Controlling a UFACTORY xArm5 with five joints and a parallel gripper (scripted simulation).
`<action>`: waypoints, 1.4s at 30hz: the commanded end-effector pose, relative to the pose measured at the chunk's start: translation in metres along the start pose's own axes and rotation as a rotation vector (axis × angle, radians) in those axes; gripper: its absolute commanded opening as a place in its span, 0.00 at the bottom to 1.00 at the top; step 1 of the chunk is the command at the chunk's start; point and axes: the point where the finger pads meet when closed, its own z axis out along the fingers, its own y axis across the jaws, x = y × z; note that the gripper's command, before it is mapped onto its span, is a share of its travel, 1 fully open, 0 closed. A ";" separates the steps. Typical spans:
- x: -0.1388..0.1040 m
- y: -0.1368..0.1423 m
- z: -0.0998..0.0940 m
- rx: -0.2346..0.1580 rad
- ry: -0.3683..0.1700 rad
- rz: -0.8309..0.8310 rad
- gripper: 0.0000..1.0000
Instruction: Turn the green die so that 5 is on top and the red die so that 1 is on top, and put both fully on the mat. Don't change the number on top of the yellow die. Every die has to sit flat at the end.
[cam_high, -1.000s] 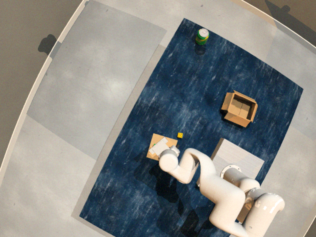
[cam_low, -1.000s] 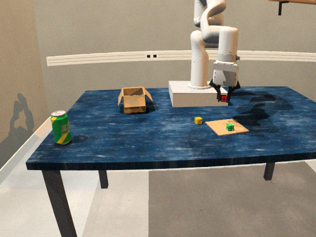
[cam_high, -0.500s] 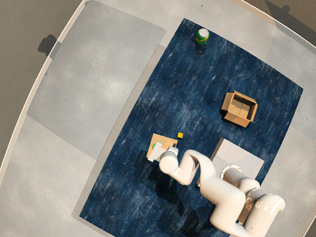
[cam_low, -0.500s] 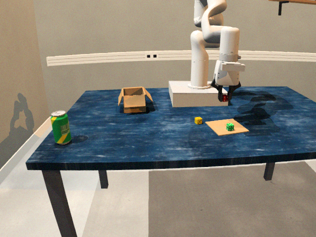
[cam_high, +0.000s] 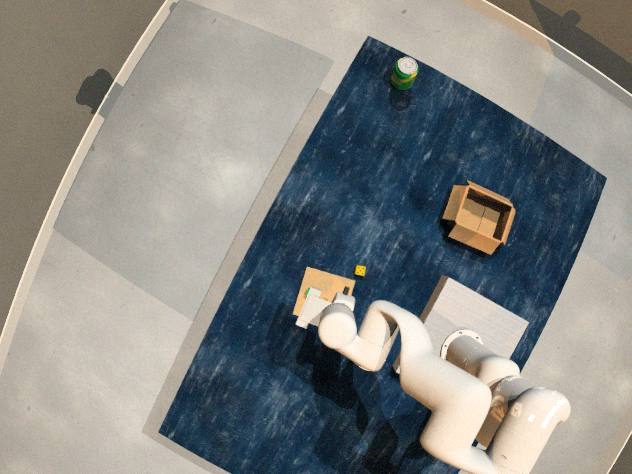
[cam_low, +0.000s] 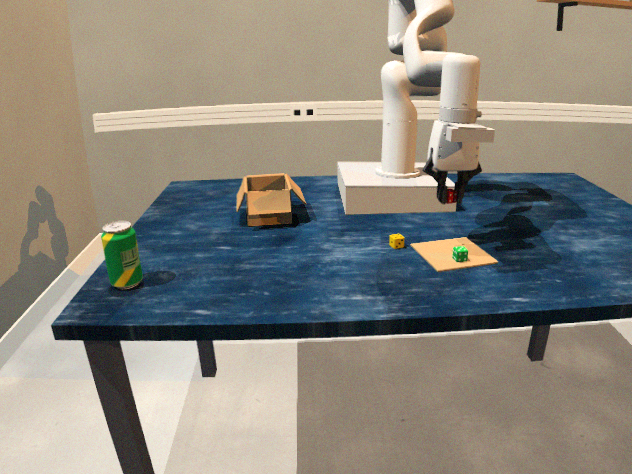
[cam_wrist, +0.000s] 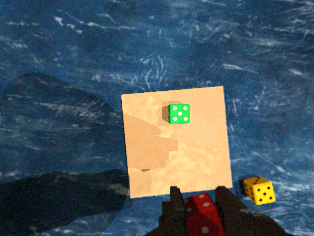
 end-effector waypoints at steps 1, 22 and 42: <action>0.001 0.000 -0.001 0.000 0.004 -0.004 0.21; 0.001 0.000 0.012 0.000 0.004 -0.004 0.21; 0.002 -0.003 0.086 0.000 0.004 -0.004 0.21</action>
